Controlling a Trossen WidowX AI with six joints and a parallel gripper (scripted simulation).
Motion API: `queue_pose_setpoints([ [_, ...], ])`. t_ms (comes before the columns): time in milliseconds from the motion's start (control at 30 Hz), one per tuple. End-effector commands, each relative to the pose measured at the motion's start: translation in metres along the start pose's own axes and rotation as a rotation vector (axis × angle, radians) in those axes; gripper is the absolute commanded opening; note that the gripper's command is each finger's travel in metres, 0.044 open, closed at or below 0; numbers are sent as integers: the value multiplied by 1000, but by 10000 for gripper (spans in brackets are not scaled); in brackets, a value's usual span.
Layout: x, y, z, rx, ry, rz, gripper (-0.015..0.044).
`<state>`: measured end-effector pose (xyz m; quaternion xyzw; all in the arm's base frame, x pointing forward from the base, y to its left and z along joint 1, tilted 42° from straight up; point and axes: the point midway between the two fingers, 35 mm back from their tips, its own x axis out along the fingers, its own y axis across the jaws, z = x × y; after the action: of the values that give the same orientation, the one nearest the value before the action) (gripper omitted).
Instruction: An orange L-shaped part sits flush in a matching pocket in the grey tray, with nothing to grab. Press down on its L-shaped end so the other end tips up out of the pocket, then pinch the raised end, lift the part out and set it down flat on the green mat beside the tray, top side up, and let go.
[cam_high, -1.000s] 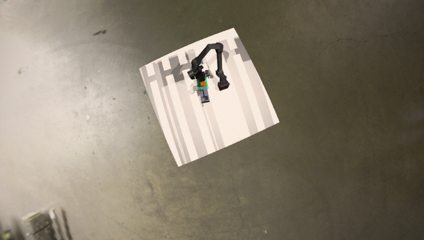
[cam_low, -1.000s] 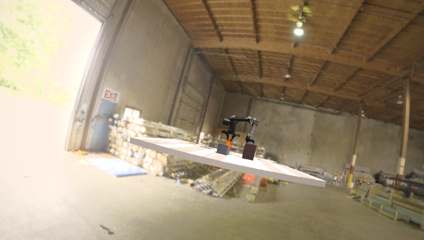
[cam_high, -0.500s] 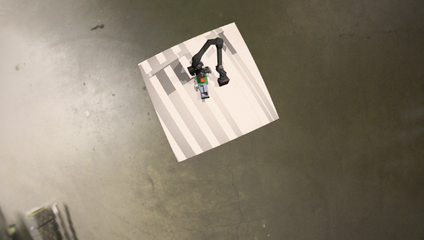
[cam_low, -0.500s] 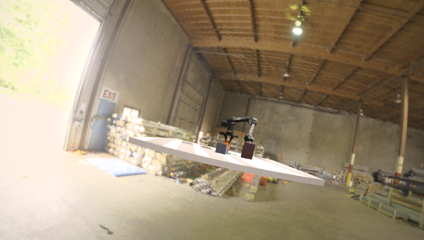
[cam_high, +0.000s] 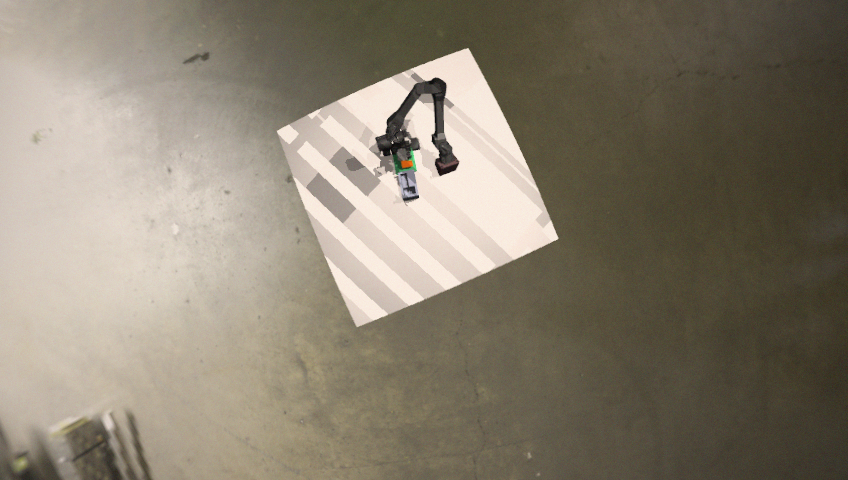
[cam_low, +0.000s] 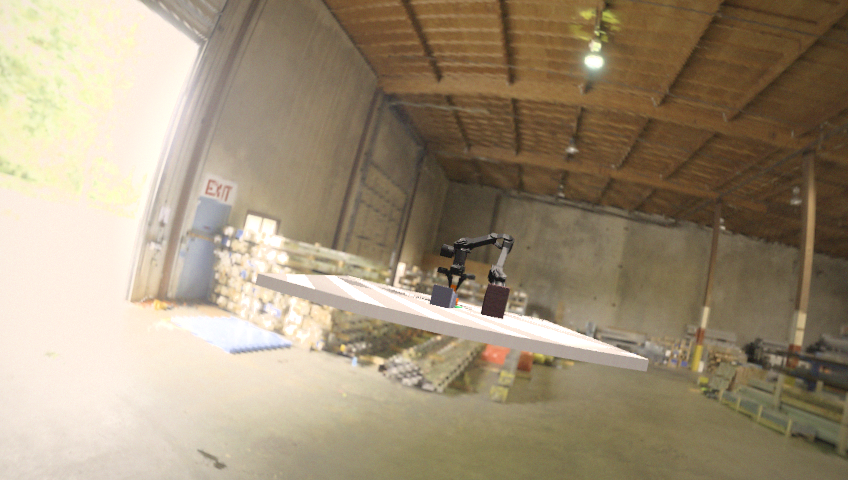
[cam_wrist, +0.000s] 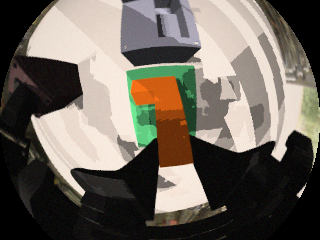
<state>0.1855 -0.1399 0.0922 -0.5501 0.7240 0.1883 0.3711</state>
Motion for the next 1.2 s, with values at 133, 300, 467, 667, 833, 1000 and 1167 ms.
queue_pose_setpoints([
  [133, 5, 1, 0, -6, 7, 2, 0],
  [300, 5, 1, 0, -6, 7, 2, 0],
  [467, 4, 1, 0, -3, 1, 2, 105],
  [667, 2, 1, 0, -3, 0, 2, 263],
  [833, -38, -3, 3, -5, -7, 4, 394],
  [1000, -85, 1, 1, -8, 3, 4, 400],
  [1167, -85, 1, 1, -8, 3, 4, 400],
])
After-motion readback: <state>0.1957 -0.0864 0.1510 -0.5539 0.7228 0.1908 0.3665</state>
